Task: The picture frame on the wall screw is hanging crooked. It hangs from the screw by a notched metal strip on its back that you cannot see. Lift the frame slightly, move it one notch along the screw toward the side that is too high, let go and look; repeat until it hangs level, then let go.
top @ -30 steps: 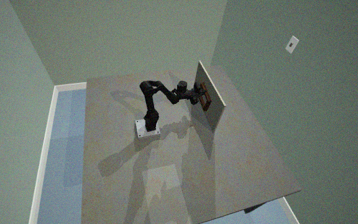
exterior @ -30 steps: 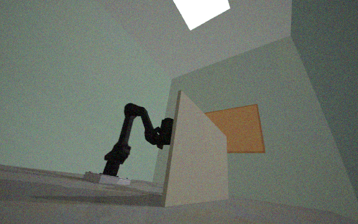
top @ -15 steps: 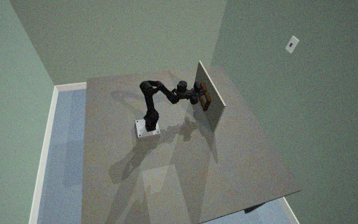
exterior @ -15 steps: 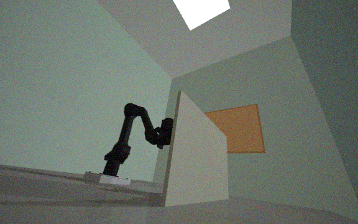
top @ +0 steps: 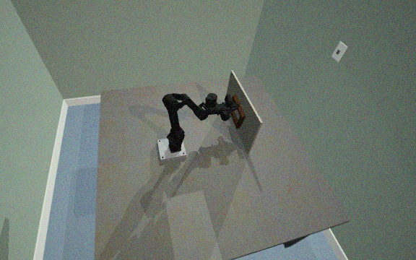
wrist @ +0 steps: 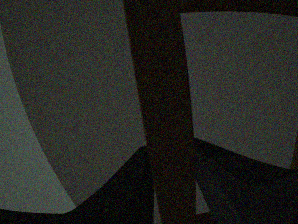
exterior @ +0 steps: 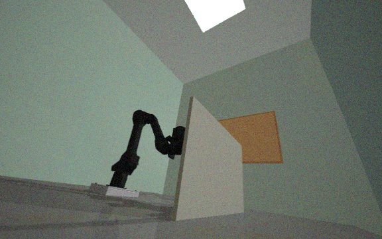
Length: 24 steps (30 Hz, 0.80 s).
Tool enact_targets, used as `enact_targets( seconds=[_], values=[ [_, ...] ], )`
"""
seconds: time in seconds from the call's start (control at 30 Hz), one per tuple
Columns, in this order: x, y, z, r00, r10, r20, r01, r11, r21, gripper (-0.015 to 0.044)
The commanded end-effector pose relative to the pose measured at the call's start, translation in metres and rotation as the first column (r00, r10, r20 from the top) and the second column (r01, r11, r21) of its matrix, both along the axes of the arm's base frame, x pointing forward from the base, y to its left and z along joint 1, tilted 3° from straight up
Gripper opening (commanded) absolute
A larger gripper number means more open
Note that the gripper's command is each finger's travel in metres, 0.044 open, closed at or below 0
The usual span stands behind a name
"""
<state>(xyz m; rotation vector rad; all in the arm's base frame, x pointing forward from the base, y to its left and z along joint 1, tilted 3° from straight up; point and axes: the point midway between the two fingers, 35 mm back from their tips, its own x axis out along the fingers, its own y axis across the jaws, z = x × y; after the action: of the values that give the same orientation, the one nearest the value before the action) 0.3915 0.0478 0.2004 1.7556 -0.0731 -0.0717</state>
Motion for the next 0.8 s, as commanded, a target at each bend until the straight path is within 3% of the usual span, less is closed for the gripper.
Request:
enact_targets(
  seconds=[0.0, 0.77],
  values=[
    [0.0016, 0.0004, 0.0068, 1.0, -0.005, 0.019, 0.005, 1.0, 0.001, 0.0],
    [0.0019, 0.0019, 0.0022, 1.0, -0.005, 0.019, 0.005, 1.0, 0.001, 0.0]
  ],
)
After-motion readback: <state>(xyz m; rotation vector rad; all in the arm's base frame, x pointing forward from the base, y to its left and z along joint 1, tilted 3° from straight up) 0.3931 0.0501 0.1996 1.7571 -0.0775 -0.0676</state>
